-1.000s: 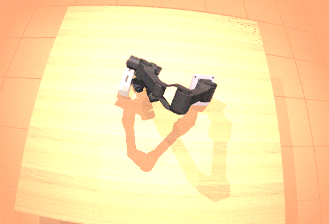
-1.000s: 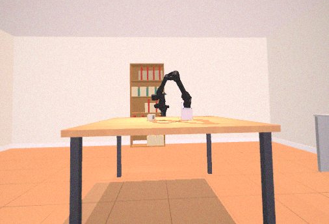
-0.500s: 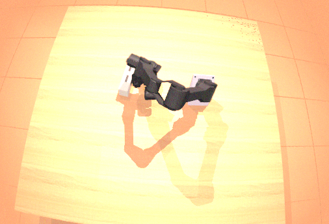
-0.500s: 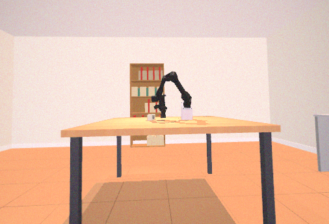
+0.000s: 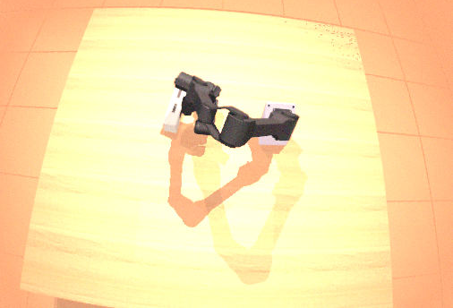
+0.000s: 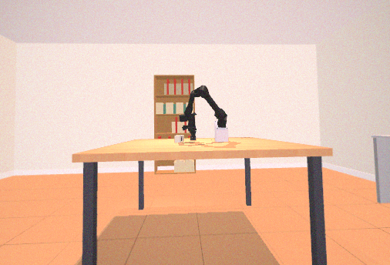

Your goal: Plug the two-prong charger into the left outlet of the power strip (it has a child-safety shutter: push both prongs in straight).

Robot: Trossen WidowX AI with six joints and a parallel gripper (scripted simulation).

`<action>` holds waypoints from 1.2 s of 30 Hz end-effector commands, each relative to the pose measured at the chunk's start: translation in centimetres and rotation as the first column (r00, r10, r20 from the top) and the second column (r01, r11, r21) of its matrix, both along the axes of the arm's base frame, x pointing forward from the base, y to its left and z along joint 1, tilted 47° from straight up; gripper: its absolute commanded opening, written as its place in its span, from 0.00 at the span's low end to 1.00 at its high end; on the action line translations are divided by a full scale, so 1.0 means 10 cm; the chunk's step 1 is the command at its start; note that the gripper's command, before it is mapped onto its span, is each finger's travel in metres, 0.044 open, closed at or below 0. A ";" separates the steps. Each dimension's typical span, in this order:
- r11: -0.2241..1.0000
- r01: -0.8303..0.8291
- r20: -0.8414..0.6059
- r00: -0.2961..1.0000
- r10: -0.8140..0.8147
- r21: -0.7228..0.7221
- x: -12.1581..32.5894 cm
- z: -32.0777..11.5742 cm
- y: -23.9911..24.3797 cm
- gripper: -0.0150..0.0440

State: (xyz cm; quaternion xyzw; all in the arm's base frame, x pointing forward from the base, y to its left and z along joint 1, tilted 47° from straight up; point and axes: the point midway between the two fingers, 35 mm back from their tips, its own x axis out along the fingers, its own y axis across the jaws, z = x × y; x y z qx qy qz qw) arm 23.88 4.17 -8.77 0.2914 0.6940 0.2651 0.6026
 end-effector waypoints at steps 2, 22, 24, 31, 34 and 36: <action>1.000 0.014 -0.007 1.000 -0.014 0.002 0.07 -0.02 -0.01 0.25; 0.999 0.035 -0.029 0.999 -0.035 0.000 0.27 -0.07 -0.04 0.25; 0.999 0.037 -0.031 0.999 -0.037 0.000 0.29 -0.08 -0.04 0.25; 0.999 0.044 -0.039 0.998 -0.044 -0.001 0.37 -0.10 -0.05 0.25; 0.999 0.047 -0.042 0.998 -0.047 -0.001 0.40 -0.10 -0.05 0.25; 0.999 0.049 -0.044 0.998 -0.049 -0.001 0.42 -0.11 -0.05 0.25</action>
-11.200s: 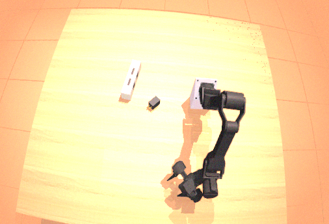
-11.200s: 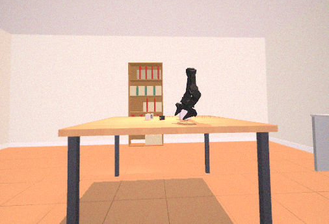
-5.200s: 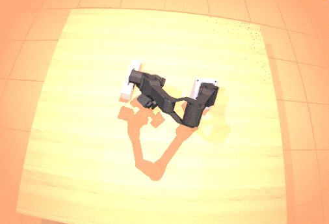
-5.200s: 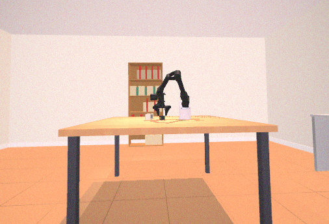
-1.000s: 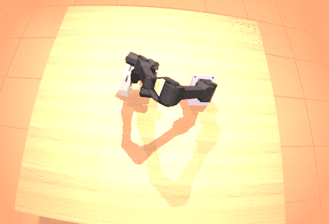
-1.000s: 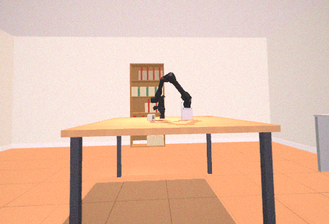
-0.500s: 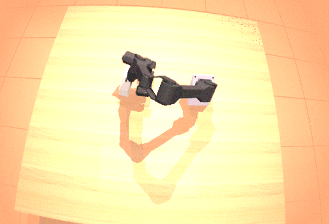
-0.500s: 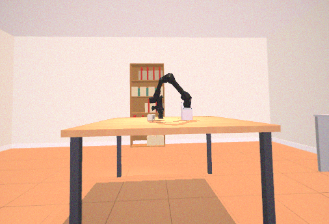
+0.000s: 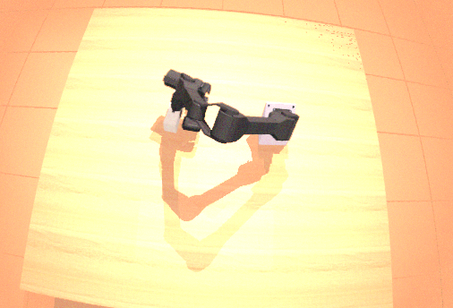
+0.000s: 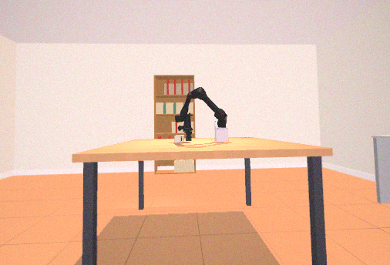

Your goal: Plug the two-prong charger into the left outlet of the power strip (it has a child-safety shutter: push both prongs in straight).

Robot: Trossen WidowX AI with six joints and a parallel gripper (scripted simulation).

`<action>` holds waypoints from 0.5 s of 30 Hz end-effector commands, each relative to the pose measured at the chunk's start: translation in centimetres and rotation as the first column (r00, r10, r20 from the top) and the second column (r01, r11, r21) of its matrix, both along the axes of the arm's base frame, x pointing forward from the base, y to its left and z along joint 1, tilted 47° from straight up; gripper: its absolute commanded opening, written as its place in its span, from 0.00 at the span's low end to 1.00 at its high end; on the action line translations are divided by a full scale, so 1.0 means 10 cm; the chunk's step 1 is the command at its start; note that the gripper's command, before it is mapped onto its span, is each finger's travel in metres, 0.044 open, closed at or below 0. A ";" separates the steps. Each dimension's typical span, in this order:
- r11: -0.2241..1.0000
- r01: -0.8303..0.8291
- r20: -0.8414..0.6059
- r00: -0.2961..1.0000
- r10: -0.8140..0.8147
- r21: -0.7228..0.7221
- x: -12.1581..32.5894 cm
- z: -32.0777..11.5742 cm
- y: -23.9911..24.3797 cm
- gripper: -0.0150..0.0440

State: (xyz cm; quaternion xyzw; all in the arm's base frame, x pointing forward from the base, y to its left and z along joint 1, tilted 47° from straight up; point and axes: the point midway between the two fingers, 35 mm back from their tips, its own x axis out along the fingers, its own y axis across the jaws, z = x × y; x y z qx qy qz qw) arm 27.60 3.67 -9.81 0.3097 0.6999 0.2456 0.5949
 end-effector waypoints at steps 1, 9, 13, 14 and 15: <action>1.000 0.009 -0.006 1.000 -0.009 0.003 0.06 -0.01 0.00 0.25; 1.000 0.016 -0.013 1.000 -0.016 0.003 0.12 -0.02 0.00 0.25; 1.000 0.016 -0.013 1.000 -0.016 0.003 0.12 -0.02 0.00 0.25; 1.000 0.016 -0.013 1.000 -0.016 0.003 0.12 -0.01 0.00 0.25; 1.000 0.016 -0.013 1.000 -0.016 0.003 0.12 -0.01 0.00 0.25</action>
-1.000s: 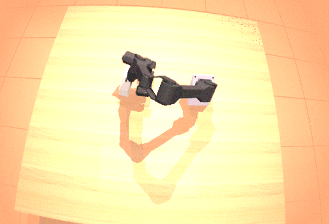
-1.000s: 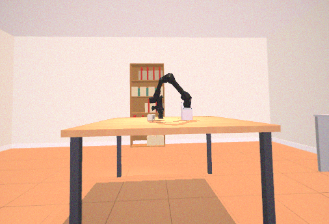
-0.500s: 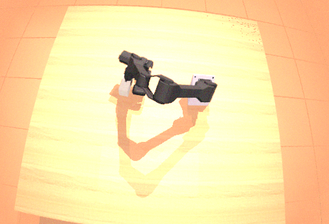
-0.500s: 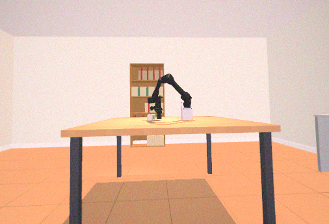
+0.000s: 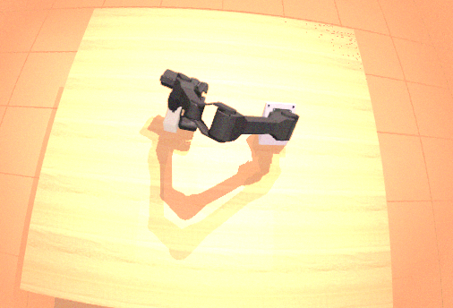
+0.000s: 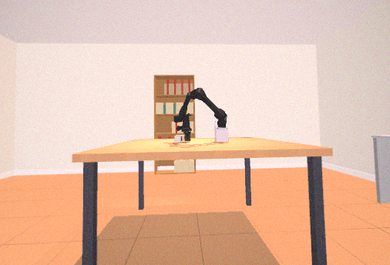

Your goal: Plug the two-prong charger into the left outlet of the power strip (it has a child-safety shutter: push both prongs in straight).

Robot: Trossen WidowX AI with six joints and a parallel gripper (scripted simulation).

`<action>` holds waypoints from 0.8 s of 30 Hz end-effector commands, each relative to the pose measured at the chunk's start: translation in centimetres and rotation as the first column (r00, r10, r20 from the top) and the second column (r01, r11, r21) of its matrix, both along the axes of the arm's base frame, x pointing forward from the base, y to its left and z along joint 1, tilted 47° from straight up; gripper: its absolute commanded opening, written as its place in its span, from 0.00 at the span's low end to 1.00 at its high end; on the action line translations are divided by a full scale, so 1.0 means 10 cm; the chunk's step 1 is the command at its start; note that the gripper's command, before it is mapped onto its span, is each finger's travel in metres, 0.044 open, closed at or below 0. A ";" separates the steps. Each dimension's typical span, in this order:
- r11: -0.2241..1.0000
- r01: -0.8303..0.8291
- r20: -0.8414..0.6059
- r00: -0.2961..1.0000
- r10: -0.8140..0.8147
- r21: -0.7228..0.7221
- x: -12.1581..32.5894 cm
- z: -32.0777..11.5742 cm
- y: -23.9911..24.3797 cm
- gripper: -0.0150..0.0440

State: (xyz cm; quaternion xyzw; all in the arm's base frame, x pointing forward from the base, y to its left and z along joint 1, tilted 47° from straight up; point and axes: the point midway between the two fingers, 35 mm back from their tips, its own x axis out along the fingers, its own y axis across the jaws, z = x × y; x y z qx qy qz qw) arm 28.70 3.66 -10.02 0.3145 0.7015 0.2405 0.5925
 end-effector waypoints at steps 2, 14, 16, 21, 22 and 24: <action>1.000 0.005 -0.003 1.000 -0.005 0.004 0.01 0.01 0.00 0.25; 1.000 0.005 -0.002 1.000 -0.005 0.004 0.04 0.01 0.00 0.25; 1.000 0.005 -0.002 1.000 -0.005 0.004 0.04 0.01 0.00 0.25; 1.000 0.005 -0.002 1.000 -0.005 0.004 0.05 0.01 0.00 0.25; 1.000 0.005 -0.002 1.000 -0.005 0.004 0.06 0.01 0.00 0.25; 1.000 0.005 -0.002 1.000 -0.005 0.004 0.06 0.01 0.00 0.25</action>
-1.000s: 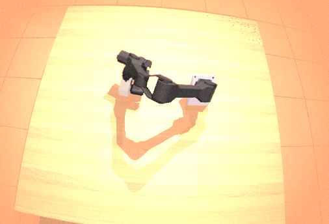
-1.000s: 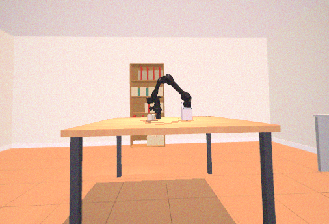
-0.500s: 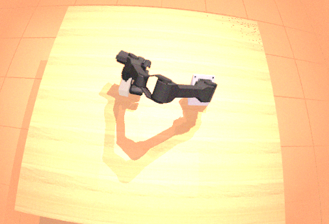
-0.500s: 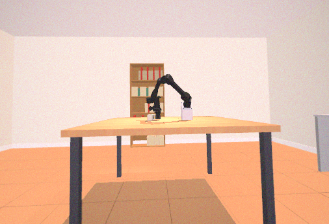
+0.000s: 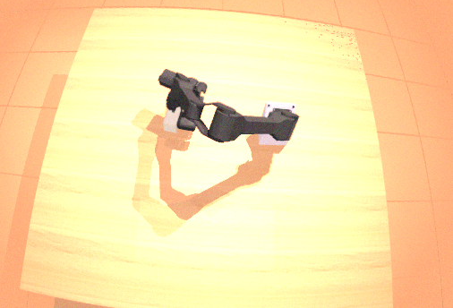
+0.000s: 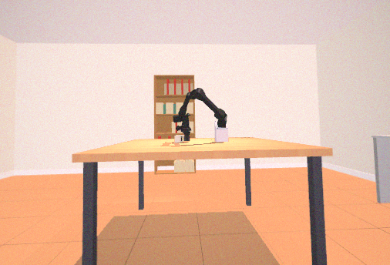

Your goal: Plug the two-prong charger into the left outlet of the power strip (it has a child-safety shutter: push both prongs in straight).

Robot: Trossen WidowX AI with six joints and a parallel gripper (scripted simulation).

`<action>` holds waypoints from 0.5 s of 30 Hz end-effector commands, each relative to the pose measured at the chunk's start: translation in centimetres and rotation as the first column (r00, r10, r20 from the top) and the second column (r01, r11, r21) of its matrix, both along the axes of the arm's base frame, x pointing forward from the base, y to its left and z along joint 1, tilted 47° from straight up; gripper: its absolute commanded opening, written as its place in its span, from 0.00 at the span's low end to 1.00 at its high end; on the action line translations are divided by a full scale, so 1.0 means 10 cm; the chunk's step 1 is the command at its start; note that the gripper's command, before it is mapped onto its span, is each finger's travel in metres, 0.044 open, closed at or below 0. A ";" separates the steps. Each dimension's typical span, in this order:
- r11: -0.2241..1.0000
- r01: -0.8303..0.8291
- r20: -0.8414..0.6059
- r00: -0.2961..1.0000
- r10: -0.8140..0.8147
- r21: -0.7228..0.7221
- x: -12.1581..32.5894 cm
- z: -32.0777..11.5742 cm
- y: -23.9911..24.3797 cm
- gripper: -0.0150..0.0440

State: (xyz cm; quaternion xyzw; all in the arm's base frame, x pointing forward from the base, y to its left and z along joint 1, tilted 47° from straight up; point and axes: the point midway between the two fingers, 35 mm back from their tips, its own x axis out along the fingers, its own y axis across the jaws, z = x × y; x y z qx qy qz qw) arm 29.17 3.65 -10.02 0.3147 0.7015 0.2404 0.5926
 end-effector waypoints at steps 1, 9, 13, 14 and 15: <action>1.000 0.004 -0.002 1.000 -0.004 0.004 0.02 0.01 0.00 0.25; 1.000 0.004 -0.002 1.000 -0.004 0.004 0.04 0.00 0.00 0.25; 1.000 0.004 -0.002 1.000 -0.004 0.004 0.05 0.00 0.00 0.25; 1.000 0.004 -0.002 1.000 -0.004 0.004 0.05 0.00 0.00 0.25; 1.000 0.004 -0.002 1.000 -0.004 0.004 0.05 0.00 0.00 0.25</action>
